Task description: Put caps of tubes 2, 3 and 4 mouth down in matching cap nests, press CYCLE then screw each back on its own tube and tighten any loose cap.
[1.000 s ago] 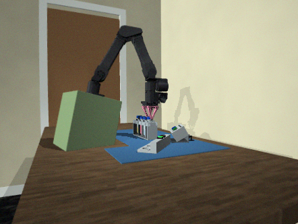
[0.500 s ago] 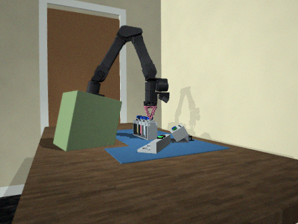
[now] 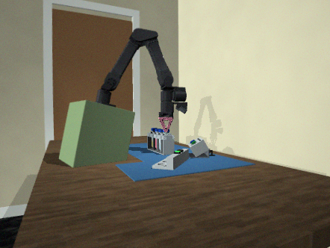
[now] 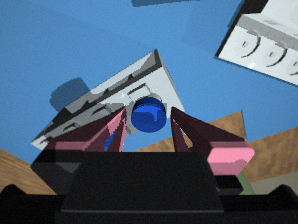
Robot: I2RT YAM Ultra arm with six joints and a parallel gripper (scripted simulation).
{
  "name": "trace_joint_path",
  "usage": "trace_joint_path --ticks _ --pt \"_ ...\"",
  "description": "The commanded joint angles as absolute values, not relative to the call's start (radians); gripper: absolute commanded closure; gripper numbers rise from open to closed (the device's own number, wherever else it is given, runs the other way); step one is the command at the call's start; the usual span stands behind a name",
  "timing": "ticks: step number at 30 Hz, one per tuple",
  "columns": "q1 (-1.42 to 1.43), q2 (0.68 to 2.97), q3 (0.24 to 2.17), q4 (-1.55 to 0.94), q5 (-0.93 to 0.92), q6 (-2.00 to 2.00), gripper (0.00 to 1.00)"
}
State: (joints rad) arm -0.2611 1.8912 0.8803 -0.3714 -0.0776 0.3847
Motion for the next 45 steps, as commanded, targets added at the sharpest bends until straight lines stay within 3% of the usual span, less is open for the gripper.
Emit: trace_joint_path --ticks 1,7,29,37,38,45 --pt "-0.261 1.885 0.882 -0.360 -0.077 0.393 0.51" --pt "-0.261 1.885 0.882 -0.360 -0.077 0.393 0.51" --pt "-0.261 1.880 0.880 -0.363 -0.078 -0.392 0.51" --pt "-0.262 1.878 0.879 -0.364 -0.078 -0.393 0.51" --pt "-0.262 1.878 0.879 -0.364 -0.078 -0.393 1.00" --pt "-0.262 1.879 0.880 -0.364 -0.078 -0.393 1.00"
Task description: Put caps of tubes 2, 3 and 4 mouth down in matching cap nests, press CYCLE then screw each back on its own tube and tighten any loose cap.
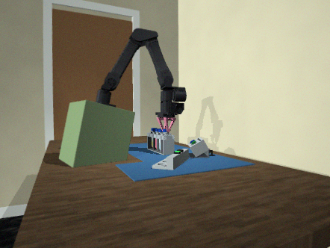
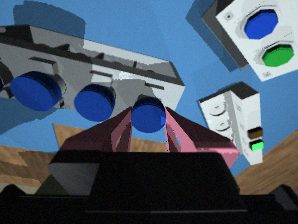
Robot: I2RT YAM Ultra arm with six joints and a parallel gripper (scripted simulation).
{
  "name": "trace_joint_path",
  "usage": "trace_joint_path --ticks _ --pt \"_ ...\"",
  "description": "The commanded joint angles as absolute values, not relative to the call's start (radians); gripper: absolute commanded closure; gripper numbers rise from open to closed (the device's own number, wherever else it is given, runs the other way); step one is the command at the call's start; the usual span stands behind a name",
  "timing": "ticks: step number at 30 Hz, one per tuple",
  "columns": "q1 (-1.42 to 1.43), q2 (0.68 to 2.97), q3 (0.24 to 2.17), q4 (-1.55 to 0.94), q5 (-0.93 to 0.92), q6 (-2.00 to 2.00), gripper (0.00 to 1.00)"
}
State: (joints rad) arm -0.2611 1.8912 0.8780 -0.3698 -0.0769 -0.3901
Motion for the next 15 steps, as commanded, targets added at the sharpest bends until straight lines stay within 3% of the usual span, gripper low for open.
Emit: trace_joint_path --ticks 1,15 --pt "-0.262 1.879 0.880 -0.364 -0.078 -0.393 1.00" --pt "-0.263 1.880 0.879 -0.362 -0.078 -0.127 1.00"
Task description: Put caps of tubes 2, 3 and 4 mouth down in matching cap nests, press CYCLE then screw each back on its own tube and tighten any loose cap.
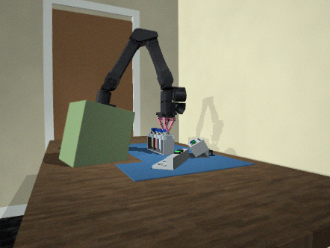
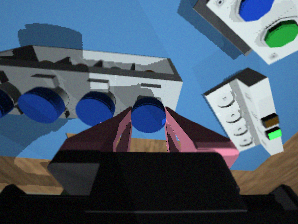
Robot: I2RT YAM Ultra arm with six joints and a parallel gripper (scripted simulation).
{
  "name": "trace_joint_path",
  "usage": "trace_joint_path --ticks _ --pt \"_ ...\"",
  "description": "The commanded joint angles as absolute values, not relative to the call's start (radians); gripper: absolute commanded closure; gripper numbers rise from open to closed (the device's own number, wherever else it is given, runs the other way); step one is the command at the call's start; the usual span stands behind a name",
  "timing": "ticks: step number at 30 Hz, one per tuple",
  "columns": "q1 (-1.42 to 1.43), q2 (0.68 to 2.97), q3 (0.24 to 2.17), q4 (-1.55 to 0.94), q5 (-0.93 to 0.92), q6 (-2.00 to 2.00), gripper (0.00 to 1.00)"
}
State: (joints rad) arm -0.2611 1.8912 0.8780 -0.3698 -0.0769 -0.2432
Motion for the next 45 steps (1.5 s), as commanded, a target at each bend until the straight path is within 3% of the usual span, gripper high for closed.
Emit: trace_joint_path --ticks 1,23,24,36,45 --pt "-0.263 1.880 0.879 -0.362 -0.078 -0.093 1.00" --pt "-0.262 1.883 0.879 -0.359 -0.078 0.392 1.00" --pt "-0.262 1.883 0.879 -0.359 -0.078 0.392 0.51" --pt "-0.262 1.882 0.879 -0.360 -0.078 0.392 0.51" --pt "-0.262 1.879 0.879 -0.363 -0.078 0.112 0.51"
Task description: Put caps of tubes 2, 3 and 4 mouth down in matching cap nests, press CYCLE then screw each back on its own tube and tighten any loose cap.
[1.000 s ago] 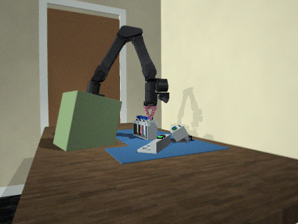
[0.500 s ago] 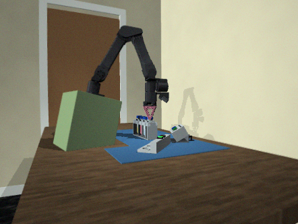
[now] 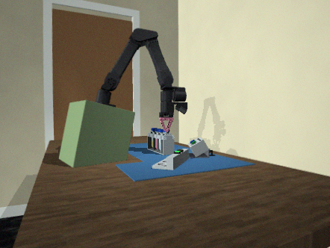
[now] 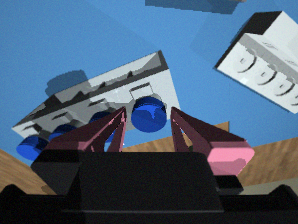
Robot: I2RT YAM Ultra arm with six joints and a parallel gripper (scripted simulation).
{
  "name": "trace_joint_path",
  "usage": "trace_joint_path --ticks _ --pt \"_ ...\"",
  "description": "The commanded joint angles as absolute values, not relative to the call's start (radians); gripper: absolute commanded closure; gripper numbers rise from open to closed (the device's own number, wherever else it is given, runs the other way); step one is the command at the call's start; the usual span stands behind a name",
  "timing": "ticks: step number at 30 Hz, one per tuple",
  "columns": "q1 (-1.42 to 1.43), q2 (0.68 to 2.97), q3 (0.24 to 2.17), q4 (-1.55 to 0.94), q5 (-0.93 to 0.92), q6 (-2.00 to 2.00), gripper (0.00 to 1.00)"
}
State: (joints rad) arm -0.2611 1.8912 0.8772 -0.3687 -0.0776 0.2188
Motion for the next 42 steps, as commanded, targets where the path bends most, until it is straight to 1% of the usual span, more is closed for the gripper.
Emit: trace_joint_path --ticks 1,12,19,20,34,42 --pt "-0.262 1.879 0.879 -0.363 -0.078 0.072 0.51" --pt "-0.263 1.879 0.879 -0.363 -0.078 -0.368 0.51" --pt "-0.263 1.878 0.879 -0.364 -0.078 -0.394 0.51" --pt "-0.263 1.878 0.879 -0.364 -0.078 -0.394 1.00" --pt "-0.263 1.878 0.879 -0.364 -0.078 -0.394 1.00" --pt "-0.263 1.879 0.878 -0.362 -0.078 -0.128 1.00"
